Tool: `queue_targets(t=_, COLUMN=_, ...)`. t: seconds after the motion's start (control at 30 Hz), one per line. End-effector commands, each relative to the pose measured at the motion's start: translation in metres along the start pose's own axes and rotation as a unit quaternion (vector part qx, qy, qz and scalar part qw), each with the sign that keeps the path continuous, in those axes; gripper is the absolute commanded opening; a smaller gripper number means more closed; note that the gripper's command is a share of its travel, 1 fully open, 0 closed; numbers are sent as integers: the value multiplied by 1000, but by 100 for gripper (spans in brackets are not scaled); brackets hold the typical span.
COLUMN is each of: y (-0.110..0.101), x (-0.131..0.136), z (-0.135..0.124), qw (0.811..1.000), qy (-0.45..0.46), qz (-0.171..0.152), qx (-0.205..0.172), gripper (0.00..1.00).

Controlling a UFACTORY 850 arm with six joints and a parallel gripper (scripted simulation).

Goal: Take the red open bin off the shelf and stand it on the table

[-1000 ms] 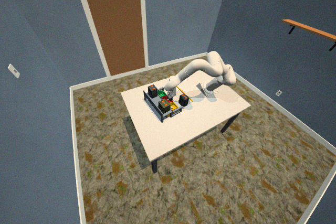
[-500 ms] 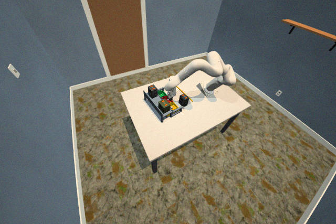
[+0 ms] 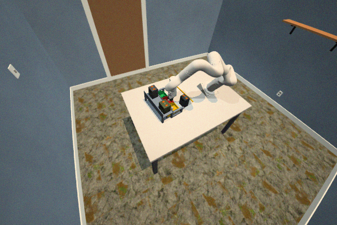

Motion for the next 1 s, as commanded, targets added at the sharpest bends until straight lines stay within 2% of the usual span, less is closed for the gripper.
queue_targets(t=0.0, y=-6, x=-1, z=0, qw=1000, qy=0, qz=1, qx=1, gripper=0)
queue_targets(t=0.47, y=-9, x=-1, z=0, qw=1000, qy=0, qz=1, qx=1, gripper=0)
queue_targets(t=0.63, y=-21, x=-1, z=0, qw=1000, qy=0, qz=1, qx=1, gripper=0)
queue_targets(t=0.97, y=-21, x=-1, z=0, qw=1000, qy=0, qz=1, qx=1, gripper=0)
Point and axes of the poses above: the point where the finger pads meet when closed, its own y axis out along the fingers, its own x axis across the jaws, z = x × y, the point moved 2 cm from there along -y, back along the fingers, and after that the axes turned 8 degrees about -y, right-handed, at the moved point
